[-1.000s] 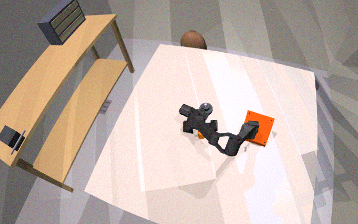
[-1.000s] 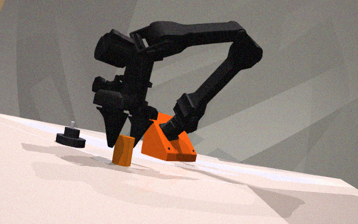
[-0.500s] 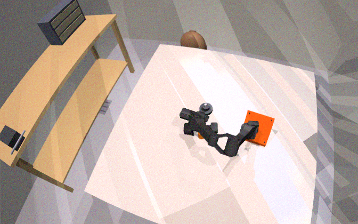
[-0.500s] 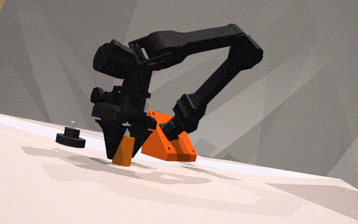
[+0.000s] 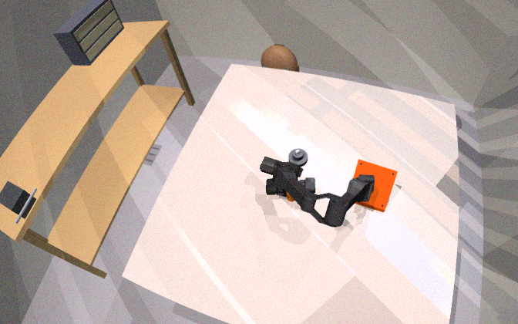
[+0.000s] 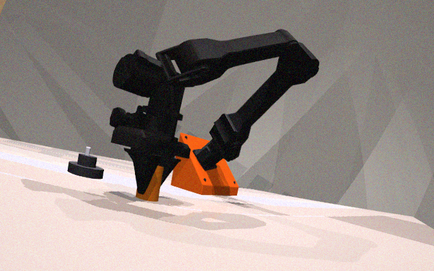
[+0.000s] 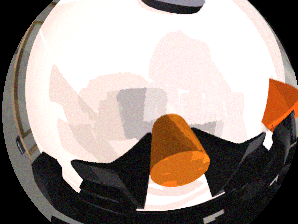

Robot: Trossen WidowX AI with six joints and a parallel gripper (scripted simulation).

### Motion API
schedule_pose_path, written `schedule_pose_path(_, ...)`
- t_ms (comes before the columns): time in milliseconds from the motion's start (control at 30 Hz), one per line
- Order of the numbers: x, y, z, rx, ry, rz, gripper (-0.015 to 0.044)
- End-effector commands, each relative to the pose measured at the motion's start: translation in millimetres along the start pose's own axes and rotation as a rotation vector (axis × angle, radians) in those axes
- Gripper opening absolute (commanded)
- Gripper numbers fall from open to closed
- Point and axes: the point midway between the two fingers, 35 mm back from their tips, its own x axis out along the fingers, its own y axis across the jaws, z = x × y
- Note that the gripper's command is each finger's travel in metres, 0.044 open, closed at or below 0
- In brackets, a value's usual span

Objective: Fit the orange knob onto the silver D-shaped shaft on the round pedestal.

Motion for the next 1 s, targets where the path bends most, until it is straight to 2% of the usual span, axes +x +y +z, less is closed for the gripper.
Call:
schedule_pose_path(0, 0, 0, -1, 0.005, 0.003, 0.000, 0.0072)
schedule_pose_path(100, -7, 2, 1, 0.005, 0.000, -0.001, 0.0000)
schedule_pose_path(967, -86, 9, 10, 0.007, -0.016, -0.007, 0.0000)
